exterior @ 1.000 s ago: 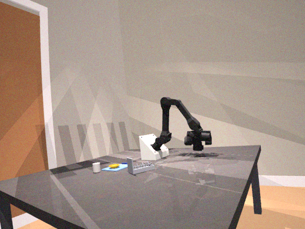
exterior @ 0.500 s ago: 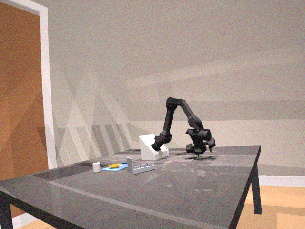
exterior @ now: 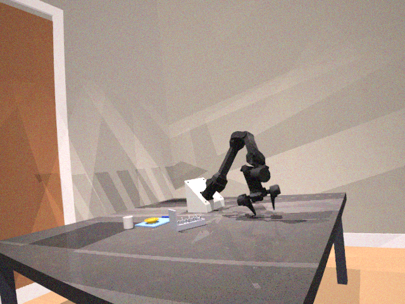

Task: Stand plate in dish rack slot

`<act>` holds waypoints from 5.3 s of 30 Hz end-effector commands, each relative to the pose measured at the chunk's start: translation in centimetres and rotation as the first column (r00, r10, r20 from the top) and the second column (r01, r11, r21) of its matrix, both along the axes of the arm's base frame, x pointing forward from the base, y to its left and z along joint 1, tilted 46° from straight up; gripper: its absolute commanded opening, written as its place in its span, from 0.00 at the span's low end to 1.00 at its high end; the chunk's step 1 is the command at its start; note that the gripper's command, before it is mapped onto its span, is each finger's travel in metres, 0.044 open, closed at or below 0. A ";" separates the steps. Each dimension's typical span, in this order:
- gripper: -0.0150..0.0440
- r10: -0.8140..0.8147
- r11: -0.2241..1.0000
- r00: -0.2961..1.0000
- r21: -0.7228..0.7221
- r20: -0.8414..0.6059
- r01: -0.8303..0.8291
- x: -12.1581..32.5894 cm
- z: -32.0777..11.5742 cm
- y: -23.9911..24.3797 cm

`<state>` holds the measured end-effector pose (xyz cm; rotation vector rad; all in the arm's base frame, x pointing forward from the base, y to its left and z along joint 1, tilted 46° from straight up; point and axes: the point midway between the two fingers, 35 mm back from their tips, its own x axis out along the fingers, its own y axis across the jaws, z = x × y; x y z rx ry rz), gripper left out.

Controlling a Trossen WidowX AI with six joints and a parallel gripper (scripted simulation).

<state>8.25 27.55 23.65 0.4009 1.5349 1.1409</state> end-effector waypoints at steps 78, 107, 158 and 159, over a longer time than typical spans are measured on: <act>0.93 -0.398 0.900 0.917 -0.181 0.029 0.396 24.5 -30.6 -33.9; 0.88 -0.398 0.901 0.917 -0.179 0.028 0.396 24.4 -33.1 -30.9; 0.25 -0.398 0.900 0.917 -0.184 0.029 0.396 25.5 -23.5 -41.5; 0.25 -0.401 0.898 0.916 -0.186 0.025 0.399 25.5 -23.4 -41.5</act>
